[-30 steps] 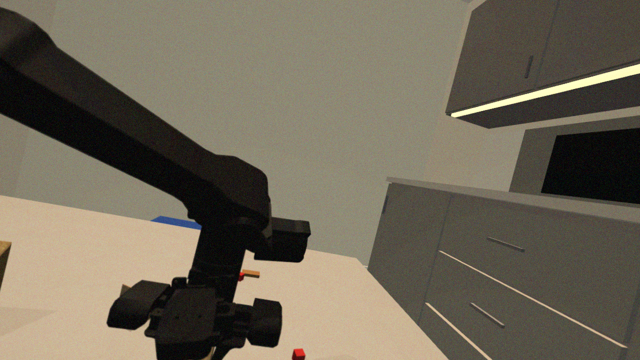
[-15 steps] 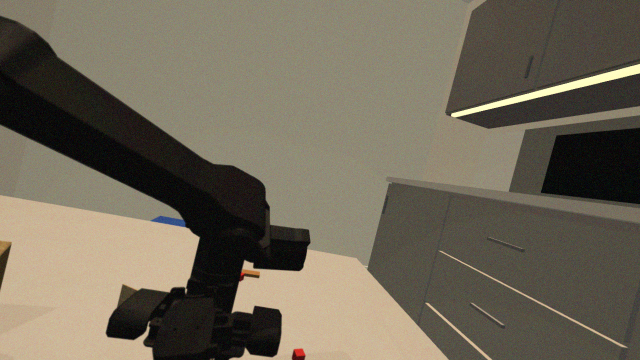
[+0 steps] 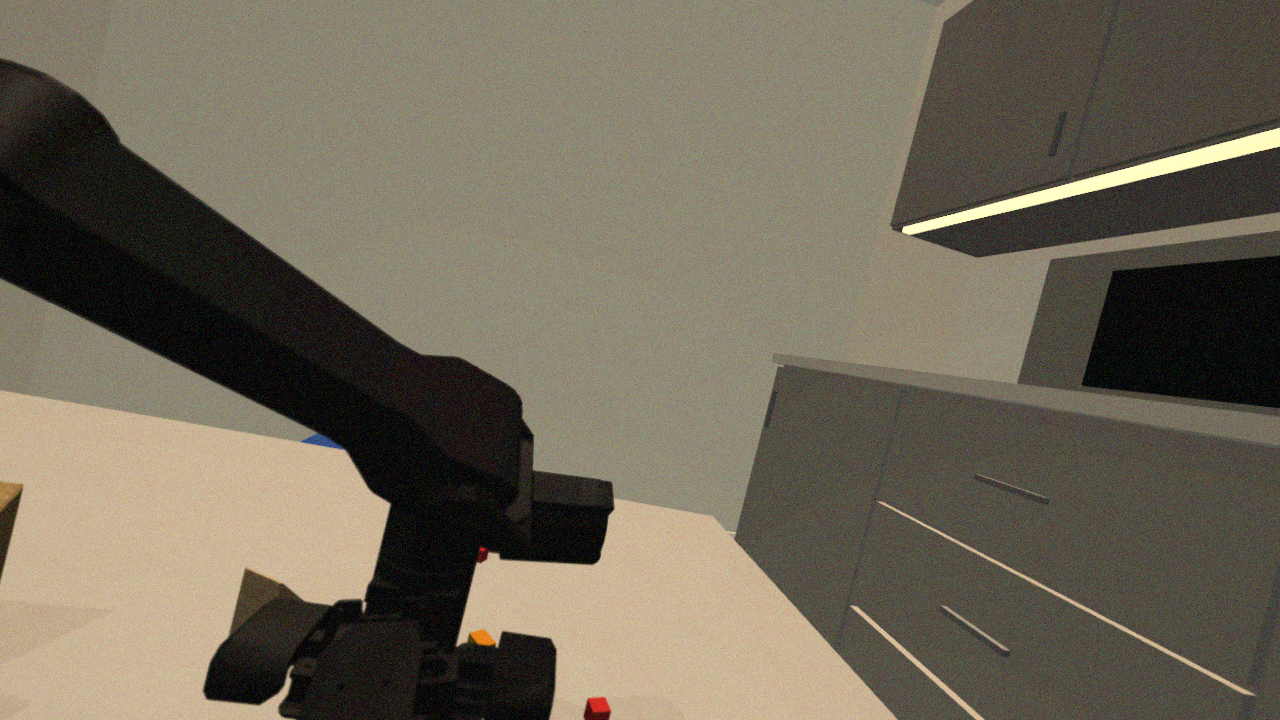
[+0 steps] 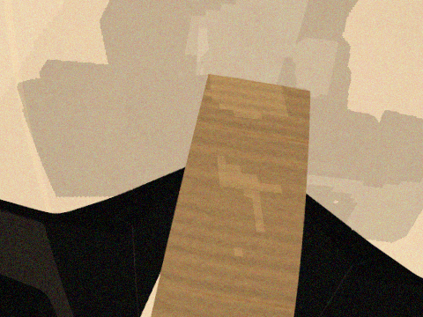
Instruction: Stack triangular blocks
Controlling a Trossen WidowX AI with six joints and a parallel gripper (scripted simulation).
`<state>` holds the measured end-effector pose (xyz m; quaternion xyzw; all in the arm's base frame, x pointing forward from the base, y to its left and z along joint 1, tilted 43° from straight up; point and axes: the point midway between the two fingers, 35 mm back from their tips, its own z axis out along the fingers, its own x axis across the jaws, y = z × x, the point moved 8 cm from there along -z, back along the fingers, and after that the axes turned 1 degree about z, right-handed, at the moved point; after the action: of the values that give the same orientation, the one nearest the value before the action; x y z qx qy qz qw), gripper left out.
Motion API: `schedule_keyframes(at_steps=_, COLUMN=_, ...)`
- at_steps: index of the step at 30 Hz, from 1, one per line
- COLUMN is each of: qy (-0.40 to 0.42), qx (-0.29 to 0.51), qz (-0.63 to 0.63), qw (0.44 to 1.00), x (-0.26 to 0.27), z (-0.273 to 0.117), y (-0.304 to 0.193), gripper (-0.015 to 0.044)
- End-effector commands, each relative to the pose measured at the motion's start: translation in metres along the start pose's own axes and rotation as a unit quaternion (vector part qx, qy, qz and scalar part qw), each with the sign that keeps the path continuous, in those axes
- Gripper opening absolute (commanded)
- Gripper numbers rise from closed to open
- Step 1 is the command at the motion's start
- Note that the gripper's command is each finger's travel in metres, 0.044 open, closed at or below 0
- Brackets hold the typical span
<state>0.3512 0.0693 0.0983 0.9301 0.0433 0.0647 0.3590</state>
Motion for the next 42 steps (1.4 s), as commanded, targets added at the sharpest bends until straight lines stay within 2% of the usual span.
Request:
schedule_keyframes(at_steps=1, qy=0.000, qx=0.000, qz=0.000, qw=1.000, x=0.000, z=0.000, y=0.000, gripper=0.0105)
schedule_keyframes(at_steps=14, qy=0.000, qx=0.000, qz=0.000, qw=1.000, x=0.000, z=0.000, y=0.000, gripper=0.0440)
schedule_keyframes(at_steps=21, qy=0.000, qx=0.000, qz=0.000, qw=1.000, x=0.000, z=-0.003, y=0.000, gripper=0.0440)
schedule_keyframes(at_steps=27, qy=0.000, qx=0.001, qz=0.000, qw=1.000, x=0.000, z=-0.060, y=-0.001, gripper=0.0440)
schedule_keyframes(at_steps=37, qy=0.002, qx=-0.001, qz=-0.005, qw=1.000, x=0.000, z=-0.055, y=-0.003, gripper=0.0440)
schedule_keyframes(at_steps=39, qy=-0.002, qx=-0.017, qz=-0.006, qw=1.000, x=0.000, z=-0.058, y=-0.010, gripper=0.0440)
schedule_keyframes(at_steps=42, qy=-0.001, qx=-0.089, qz=-0.015, qw=0.996, x=-0.002, z=-0.072, y=-0.044, gripper=0.0440)
